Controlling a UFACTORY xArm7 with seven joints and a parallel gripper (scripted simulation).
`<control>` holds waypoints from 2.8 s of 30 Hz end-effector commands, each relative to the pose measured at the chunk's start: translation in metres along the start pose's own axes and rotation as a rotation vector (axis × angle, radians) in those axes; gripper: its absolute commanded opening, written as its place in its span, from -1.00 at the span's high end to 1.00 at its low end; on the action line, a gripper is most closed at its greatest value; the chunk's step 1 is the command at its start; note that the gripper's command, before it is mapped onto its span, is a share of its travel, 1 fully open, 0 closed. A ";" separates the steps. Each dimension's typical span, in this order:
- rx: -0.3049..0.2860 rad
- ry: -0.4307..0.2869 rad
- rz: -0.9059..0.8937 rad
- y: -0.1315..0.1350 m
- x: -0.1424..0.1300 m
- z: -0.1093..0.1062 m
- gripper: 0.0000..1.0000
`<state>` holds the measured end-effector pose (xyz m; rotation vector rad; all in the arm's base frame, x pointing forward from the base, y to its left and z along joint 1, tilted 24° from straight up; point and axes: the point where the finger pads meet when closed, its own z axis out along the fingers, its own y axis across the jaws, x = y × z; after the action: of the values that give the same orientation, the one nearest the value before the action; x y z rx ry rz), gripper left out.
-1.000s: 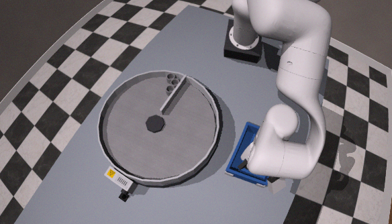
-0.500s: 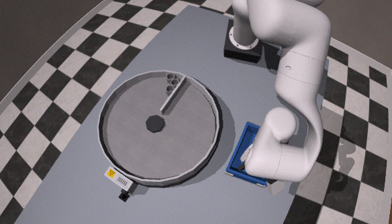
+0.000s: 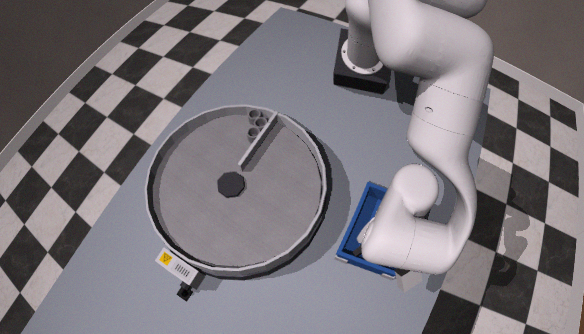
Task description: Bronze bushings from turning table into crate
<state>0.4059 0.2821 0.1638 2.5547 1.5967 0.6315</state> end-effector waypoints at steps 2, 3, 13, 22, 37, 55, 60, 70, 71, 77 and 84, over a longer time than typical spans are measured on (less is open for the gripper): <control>0.000 0.003 0.000 0.001 0.001 0.007 1.00; 0.000 0.003 0.000 0.001 0.001 0.009 1.00; 0.000 0.003 0.000 0.001 0.001 0.023 1.00; 0.000 0.003 0.000 0.001 0.001 0.028 1.00; 0.000 0.003 0.000 0.001 0.001 0.029 1.00; 0.000 0.003 0.000 0.001 0.001 0.031 1.00; 0.000 0.003 0.000 0.001 0.001 0.033 1.00; 0.000 0.003 0.000 0.001 0.002 0.034 1.00; 0.000 0.003 0.000 0.001 0.002 0.034 1.00; 0.000 0.003 0.000 0.001 0.002 0.034 1.00; 0.000 0.003 0.000 0.001 0.002 0.034 0.18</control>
<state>0.4195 0.2881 0.1316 2.5551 1.5978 0.6318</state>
